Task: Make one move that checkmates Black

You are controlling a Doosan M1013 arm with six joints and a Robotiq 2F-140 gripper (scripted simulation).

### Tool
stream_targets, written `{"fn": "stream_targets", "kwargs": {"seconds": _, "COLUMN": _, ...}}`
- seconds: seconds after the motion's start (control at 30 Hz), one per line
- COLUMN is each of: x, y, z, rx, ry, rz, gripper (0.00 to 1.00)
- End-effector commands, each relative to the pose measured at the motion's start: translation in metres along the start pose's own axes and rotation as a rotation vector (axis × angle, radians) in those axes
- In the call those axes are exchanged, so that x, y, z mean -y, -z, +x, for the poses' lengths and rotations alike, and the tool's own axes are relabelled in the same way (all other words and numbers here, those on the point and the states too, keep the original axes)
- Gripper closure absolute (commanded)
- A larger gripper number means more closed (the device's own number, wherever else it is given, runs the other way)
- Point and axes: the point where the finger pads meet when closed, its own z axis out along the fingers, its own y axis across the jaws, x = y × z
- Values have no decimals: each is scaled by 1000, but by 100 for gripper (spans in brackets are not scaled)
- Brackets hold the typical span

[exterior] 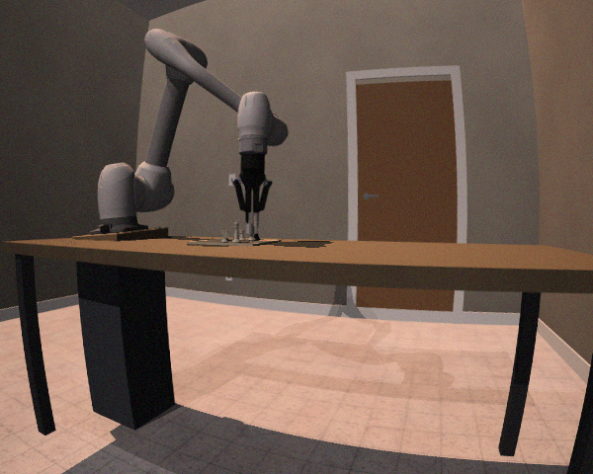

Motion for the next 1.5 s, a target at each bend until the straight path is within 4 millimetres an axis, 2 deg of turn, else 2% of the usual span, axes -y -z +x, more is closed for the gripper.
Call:
{"fn": "stream_targets", "kwargs": {"seconds": 0.0, "x": 0, "y": 0, "z": 0, "rx": 0, "ry": 0, "rz": 0, "gripper": 95}}
{"fn": "stream_targets", "kwargs": {"seconds": 0.03, "x": 0, "y": 0, "z": 0, "rx": 0, "ry": 0, "rz": 0, "gripper": 90}}
{"fn": "stream_targets", "kwargs": {"seconds": 0.1, "x": 0, "y": 0, "z": 0, "rx": 0, "ry": 0, "rz": 0, "gripper": 90}}
{"fn": "stream_targets", "kwargs": {"seconds": 0.13, "x": 0, "y": 0, "z": 0, "rx": 0, "ry": 0, "rz": 0, "gripper": 85}}
{"fn": "stream_targets", "kwargs": {"seconds": 0.2, "x": 0, "y": 0, "z": 0, "rx": 0, "ry": 0, "rz": 0, "gripper": 85}}
{"fn": "stream_targets", "kwargs": {"seconds": 0.23, "x": 0, "y": 0, "z": 0, "rx": 0, "ry": 0, "rz": 0, "gripper": 80}}
{"fn": "stream_targets", "kwargs": {"seconds": 0.37, "x": 0, "y": 0, "z": 0, "rx": 0, "ry": 0, "rz": 0, "gripper": 80}}
{"fn": "stream_targets", "kwargs": {"seconds": 0.4, "x": 0, "y": 0, "z": 0, "rx": 0, "ry": 0, "rz": 0, "gripper": 75}}
{"fn": "stream_targets", "kwargs": {"seconds": 0.93, "x": 0, "y": 5, "z": 0, "rx": 0, "ry": 0, "rz": 0, "gripper": 75}}
{"fn": "stream_targets", "kwargs": {"seconds": 1.07, "x": 0, "y": 17, "z": 0, "rx": 0, "ry": 0, "rz": 0, "gripper": 75}}
{"fn": "stream_targets", "kwargs": {"seconds": 1.4, "x": 0, "y": 70, "z": 0, "rx": 0, "ry": 0, "rz": 0, "gripper": 75}}
{"fn": "stream_targets", "kwargs": {"seconds": 1.47, "x": 0, "y": 74, "z": 0, "rx": 0, "ry": 0, "rz": 0, "gripper": 75}}
